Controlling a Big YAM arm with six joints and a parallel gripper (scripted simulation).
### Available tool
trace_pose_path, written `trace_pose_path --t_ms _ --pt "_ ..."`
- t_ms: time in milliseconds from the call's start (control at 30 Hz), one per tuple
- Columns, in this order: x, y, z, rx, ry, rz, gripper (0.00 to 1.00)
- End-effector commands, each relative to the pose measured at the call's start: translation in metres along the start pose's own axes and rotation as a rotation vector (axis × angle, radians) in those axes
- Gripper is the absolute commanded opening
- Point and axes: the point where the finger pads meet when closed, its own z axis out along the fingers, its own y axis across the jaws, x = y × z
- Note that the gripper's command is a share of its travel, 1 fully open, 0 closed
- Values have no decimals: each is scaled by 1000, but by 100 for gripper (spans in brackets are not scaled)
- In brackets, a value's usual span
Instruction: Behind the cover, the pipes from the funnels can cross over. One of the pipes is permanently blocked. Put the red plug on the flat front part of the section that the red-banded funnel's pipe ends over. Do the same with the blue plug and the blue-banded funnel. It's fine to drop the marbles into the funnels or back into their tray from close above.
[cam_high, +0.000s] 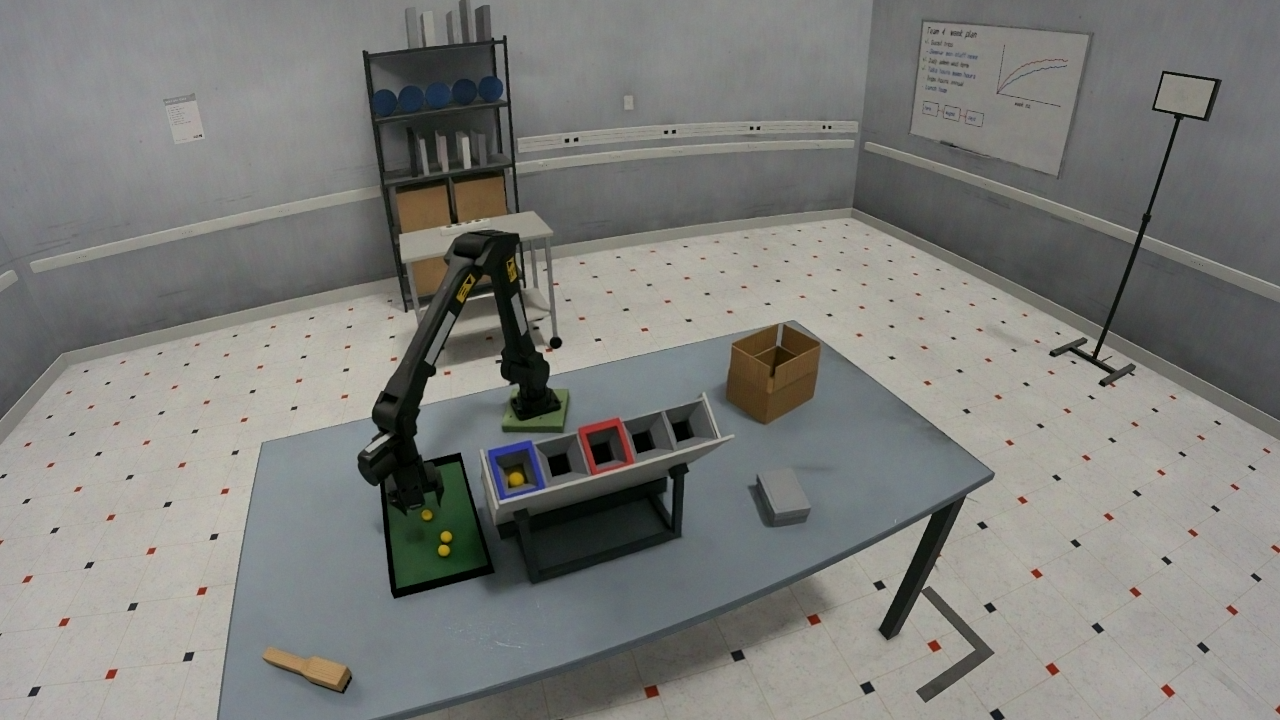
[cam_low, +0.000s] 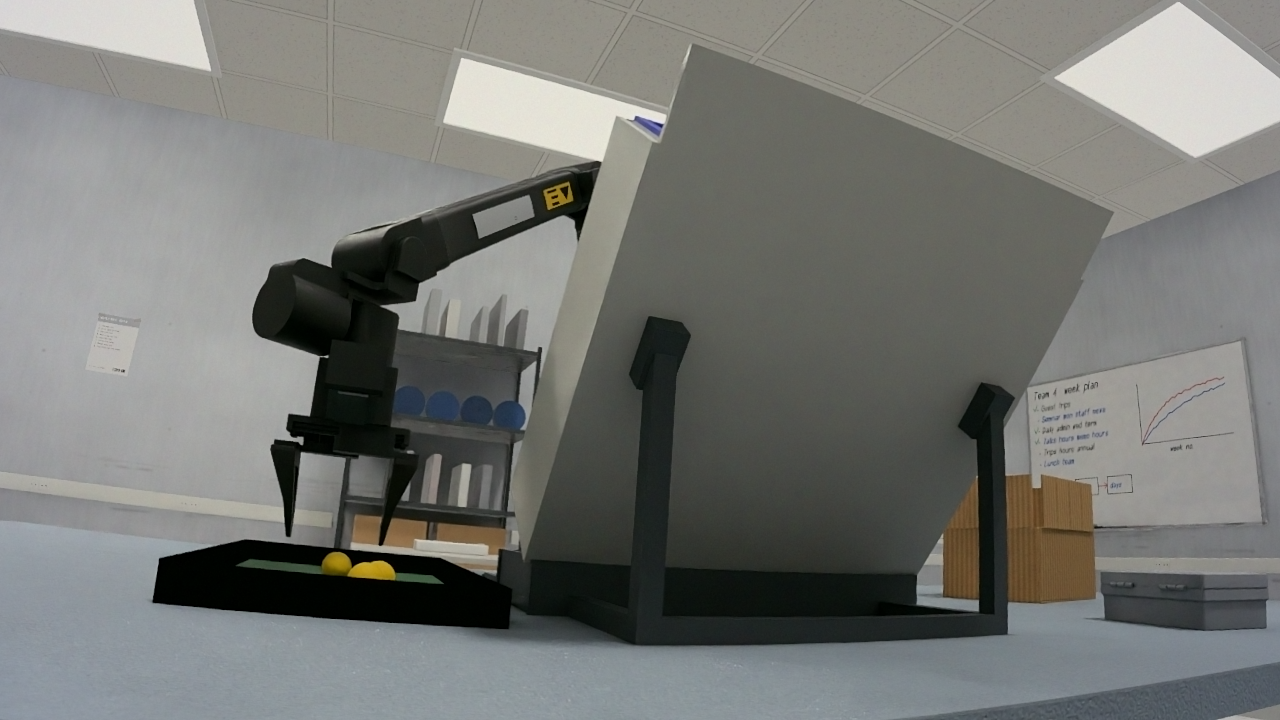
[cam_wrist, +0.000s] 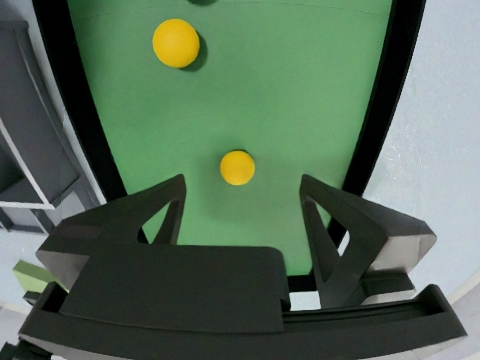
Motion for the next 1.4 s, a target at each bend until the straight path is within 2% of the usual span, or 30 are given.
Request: trace_pose_path --t_ms 0,533,1167,1200,1367 --pt "-2 0 -5 17 -16 -2 80" --pt "-2 0 21 16 -11 -5 80" --pt "-1 4 33 37 -33 -2 80" --pt "-3 -3 20 50 -44 -3 0" --pt "-3 -3 20 50 -44 -3 0"
